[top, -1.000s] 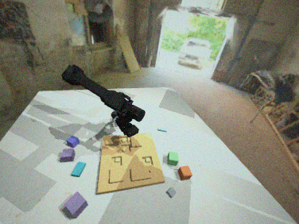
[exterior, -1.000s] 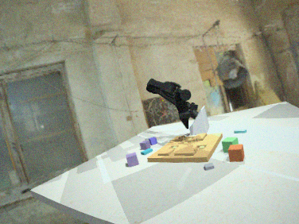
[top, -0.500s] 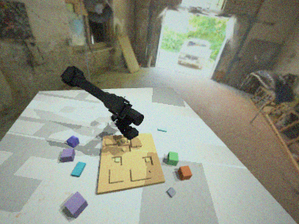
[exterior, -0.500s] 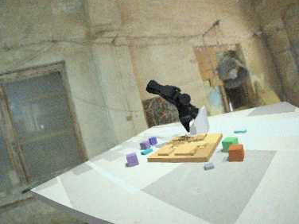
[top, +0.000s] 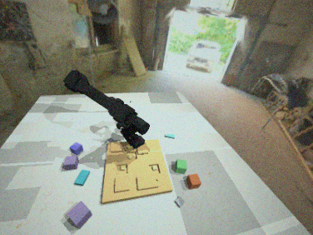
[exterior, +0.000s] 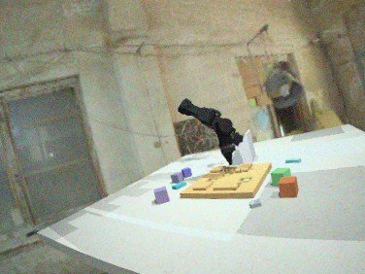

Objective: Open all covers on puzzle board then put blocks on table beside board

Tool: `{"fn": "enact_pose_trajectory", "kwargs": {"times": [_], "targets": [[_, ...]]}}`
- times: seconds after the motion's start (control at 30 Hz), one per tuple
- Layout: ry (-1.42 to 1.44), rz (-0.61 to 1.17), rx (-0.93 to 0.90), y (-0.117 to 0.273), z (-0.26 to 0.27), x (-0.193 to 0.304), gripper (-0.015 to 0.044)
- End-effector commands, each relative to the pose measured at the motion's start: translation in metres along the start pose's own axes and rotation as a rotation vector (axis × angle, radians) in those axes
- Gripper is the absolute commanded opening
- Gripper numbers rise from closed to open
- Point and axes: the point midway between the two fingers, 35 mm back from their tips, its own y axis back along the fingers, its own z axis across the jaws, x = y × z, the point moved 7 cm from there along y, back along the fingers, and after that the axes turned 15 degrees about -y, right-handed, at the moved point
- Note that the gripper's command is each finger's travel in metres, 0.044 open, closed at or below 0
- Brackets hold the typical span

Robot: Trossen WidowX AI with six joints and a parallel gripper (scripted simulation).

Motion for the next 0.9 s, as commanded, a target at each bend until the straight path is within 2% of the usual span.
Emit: {"fn": "enact_pose_trajectory", "kwargs": {"times": [0.0, 0.87], "targets": [[0.005, 0.004, 0.001, -0.001, 0.0, 0.0, 0.0144], [0.005, 0.004, 0.001, -0.015, 0.0, 0.0, 0.0144]]}}
